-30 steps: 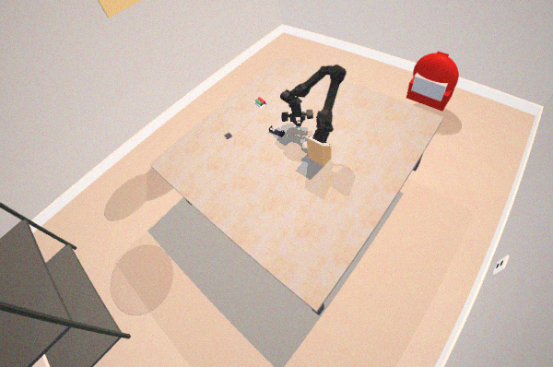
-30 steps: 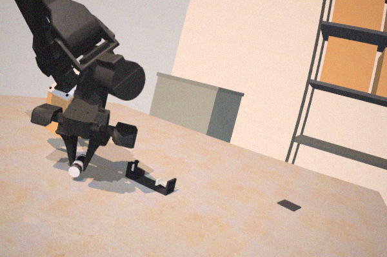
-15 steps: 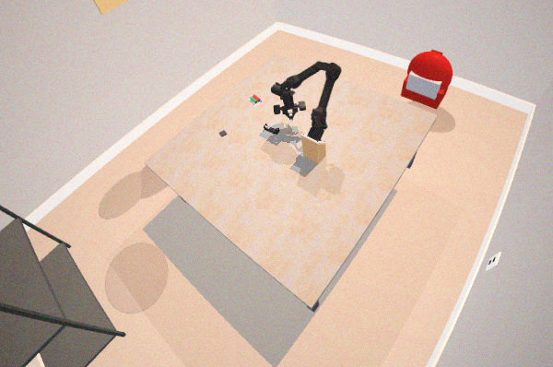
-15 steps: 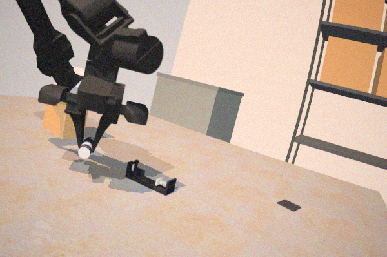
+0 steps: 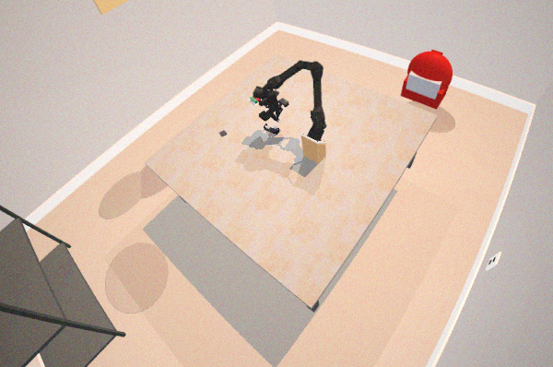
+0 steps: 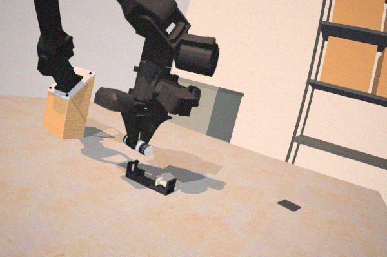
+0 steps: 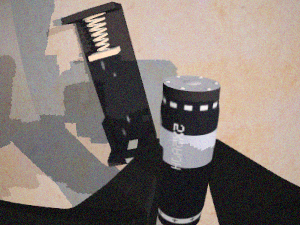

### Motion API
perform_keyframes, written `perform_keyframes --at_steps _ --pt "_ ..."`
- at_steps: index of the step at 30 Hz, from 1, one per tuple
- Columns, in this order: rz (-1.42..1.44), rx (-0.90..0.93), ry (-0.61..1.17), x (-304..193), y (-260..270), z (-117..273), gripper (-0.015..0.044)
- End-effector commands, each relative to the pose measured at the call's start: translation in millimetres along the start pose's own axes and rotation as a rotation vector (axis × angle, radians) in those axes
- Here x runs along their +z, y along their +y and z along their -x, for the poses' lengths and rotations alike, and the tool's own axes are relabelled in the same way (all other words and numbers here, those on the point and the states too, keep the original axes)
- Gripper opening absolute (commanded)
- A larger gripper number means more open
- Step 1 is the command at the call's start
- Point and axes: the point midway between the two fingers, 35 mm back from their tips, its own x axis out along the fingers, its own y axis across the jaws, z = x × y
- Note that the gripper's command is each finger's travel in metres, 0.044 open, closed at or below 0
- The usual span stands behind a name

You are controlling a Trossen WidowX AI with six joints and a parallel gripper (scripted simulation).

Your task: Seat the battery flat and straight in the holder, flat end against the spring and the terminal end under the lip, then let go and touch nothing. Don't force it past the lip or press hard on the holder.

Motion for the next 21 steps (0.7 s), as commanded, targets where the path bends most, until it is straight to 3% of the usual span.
perform_keyframes --at_steps 1,12,21 --pt "0.204 0.002 -0.001 8 31 6 0.0066" --pt "0.261 -0.001 0.001 10 40 7 0.0066" --pt "0.259 -0.021 0.145 7 38 -16 0.0066"
